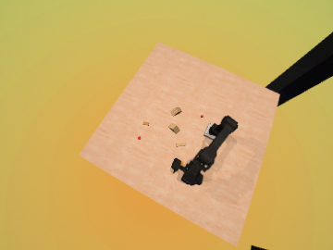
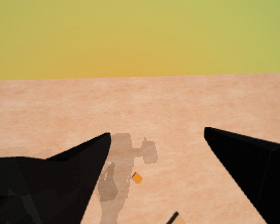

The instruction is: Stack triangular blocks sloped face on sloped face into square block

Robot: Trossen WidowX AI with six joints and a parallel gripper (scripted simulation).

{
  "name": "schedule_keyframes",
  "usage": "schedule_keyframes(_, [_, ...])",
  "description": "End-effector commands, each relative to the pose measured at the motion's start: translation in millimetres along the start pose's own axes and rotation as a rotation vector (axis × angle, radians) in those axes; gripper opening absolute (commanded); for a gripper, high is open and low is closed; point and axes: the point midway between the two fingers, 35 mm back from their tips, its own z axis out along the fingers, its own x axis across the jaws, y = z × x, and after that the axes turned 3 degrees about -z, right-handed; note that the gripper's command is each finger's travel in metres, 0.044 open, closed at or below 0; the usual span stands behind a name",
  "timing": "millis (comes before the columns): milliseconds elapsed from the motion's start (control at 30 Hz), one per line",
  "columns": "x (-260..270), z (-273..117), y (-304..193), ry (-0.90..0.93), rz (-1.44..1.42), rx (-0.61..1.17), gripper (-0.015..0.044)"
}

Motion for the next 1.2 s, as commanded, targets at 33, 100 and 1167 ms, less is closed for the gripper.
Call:
schedule_keyframes(33, [-69, 22, -50, -0.115, 0.519, 0.154, 0.0440])
schedule_keyframes(100, [-88, 25, -67, -0.157, 0.680, 0.192, 0.0440])
schedule_keyframes(1167, [-240, -33, -395, -1.402, 3.002, 0.333, 0.0440])
